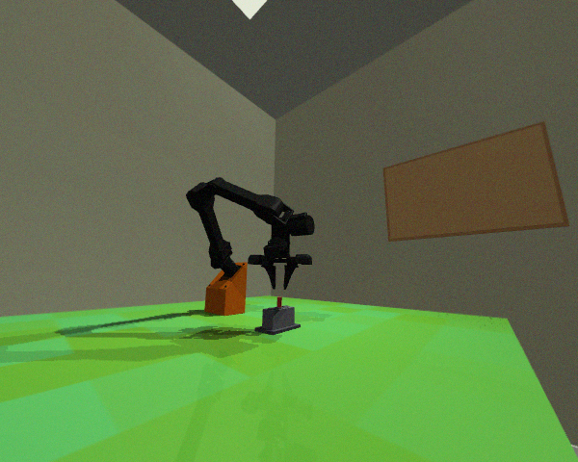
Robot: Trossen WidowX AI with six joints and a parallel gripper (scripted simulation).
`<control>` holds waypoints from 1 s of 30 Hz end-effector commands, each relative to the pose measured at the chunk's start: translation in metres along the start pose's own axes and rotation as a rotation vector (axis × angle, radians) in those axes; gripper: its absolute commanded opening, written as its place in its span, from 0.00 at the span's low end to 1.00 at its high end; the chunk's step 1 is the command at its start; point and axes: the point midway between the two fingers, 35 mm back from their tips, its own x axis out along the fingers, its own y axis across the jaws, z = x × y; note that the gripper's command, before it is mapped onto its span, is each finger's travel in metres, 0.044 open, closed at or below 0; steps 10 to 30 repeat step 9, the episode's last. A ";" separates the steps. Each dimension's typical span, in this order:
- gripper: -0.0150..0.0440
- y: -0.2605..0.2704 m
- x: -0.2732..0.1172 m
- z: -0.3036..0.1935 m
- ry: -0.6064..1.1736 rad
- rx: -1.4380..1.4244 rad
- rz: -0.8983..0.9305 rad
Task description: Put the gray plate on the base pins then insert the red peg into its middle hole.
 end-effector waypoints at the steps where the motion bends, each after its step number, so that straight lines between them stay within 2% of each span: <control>1: 0.51 0.000 -0.003 0.000 0.001 0.002 -0.001; 30: 0.51 0.000 -0.010 -0.001 0.001 0.002 -0.001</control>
